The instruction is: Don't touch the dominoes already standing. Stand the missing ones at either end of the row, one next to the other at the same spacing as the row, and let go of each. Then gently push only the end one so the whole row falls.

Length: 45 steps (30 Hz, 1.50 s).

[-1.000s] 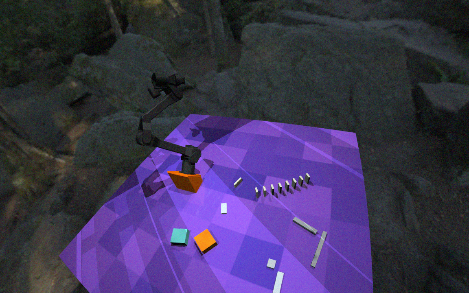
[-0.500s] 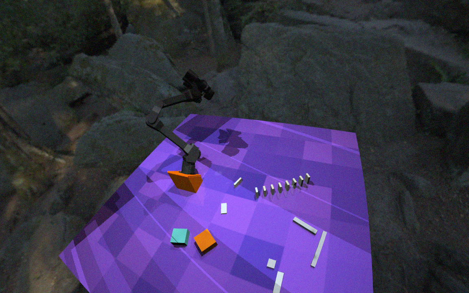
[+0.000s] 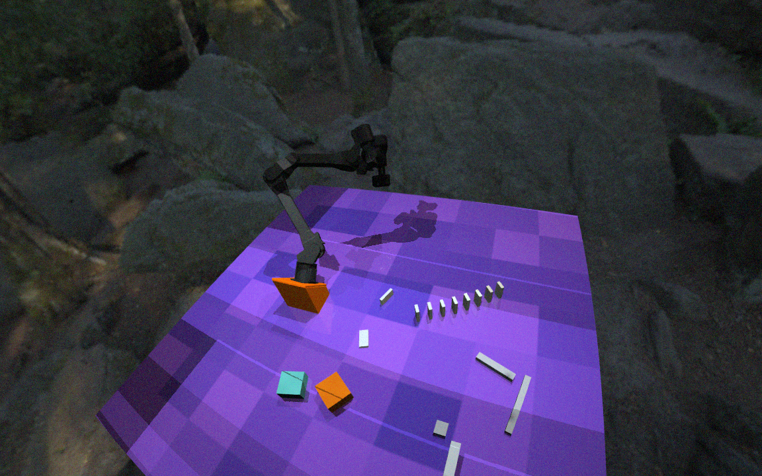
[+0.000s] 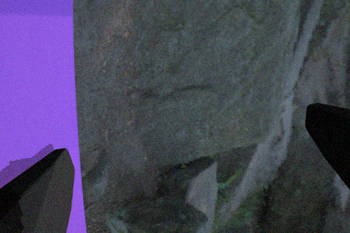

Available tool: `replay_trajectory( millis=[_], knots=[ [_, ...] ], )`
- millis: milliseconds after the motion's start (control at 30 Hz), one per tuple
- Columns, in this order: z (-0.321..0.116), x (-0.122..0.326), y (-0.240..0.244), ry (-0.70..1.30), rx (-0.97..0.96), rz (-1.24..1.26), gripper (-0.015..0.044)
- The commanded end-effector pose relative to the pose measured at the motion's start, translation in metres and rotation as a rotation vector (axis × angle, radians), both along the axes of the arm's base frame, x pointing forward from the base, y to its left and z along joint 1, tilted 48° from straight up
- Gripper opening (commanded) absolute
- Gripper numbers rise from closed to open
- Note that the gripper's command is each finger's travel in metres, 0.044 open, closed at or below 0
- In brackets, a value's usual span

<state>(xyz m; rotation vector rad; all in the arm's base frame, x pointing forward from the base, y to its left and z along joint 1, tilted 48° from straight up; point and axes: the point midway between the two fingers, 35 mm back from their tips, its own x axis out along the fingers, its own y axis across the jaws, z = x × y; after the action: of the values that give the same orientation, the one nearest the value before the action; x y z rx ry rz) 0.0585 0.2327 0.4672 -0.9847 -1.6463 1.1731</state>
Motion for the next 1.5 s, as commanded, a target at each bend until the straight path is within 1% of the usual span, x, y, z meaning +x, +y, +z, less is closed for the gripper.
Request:
replay_trajectory(
  millis=[0, 200, 367, 633, 800, 967, 1133, 1267, 1367, 1467],
  knots=[
    [-0.011, 0.028, 0.013, 0.092, -0.029, -0.079, 0.0440],
    [-0.062, 0.114, 0.029, 0.506, -0.220, -0.238, 0.0440],
    [-0.113, 0.179, 0.022, 0.870, -0.326, -0.387, 0.0440],
    [-0.209, 0.264, -0.021, 1.503, -0.413, -0.630, 0.0440],
    [-0.278, 0.297, -0.065, 1.943, -0.411, -0.776, 0.0440],
    [-0.347, 0.309, -0.118, 2.415, -0.351, -0.910, 0.0440],
    [-0.411, 0.298, -0.171, 2.911, -0.226, -1.017, 0.0440],
    [-0.459, 0.275, -0.212, 3.341, -0.067, -1.072, 0.0440],
    [-0.493, 0.248, -0.242, 3.701, 0.100, -1.079, 0.0440],
    [-0.520, 0.216, -0.265, 4.058, 0.289, -1.037, 0.0440]
  ],
)
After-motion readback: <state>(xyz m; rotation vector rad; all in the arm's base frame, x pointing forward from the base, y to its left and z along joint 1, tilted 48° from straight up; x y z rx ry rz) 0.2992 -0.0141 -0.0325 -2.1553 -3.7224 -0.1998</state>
